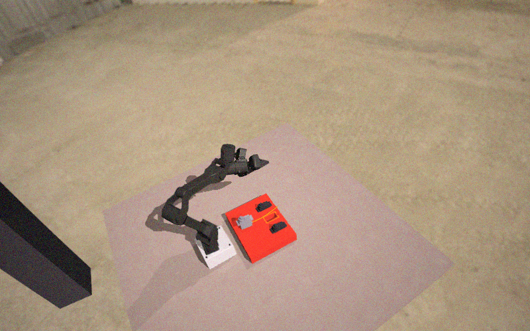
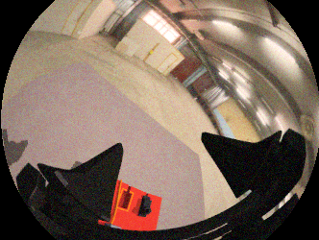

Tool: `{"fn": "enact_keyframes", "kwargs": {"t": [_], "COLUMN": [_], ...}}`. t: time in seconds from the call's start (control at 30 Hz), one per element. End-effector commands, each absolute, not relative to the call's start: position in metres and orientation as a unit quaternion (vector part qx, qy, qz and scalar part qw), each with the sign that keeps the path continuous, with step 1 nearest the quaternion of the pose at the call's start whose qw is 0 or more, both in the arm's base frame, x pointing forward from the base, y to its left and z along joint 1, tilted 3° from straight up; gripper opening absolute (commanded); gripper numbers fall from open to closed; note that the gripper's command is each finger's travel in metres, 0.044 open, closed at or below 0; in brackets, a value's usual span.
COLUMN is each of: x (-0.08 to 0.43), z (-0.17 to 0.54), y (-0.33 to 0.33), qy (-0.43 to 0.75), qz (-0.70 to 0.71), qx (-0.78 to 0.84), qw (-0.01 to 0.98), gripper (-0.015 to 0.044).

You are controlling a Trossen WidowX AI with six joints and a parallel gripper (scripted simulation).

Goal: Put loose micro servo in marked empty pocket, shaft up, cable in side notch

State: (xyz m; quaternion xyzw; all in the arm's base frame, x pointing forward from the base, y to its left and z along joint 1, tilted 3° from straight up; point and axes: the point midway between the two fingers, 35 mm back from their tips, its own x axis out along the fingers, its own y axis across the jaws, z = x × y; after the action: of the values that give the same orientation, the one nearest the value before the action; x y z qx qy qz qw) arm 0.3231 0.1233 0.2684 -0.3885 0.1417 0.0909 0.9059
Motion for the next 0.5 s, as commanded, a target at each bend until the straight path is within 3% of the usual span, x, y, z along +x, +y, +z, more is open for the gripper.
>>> {"fn": "enact_keyframes", "kwargs": {"t": [0.0, 0.47], "x": [0.323, 0.308], "z": [0.252, 0.192], "y": [0.119, 0.096], "qy": [0.180, 0.337], "qz": [0.103, 0.119], "qx": [-0.368, -0.276], "qw": [0.907, 0.892], "gripper": [0.0440, 0.0440]}}
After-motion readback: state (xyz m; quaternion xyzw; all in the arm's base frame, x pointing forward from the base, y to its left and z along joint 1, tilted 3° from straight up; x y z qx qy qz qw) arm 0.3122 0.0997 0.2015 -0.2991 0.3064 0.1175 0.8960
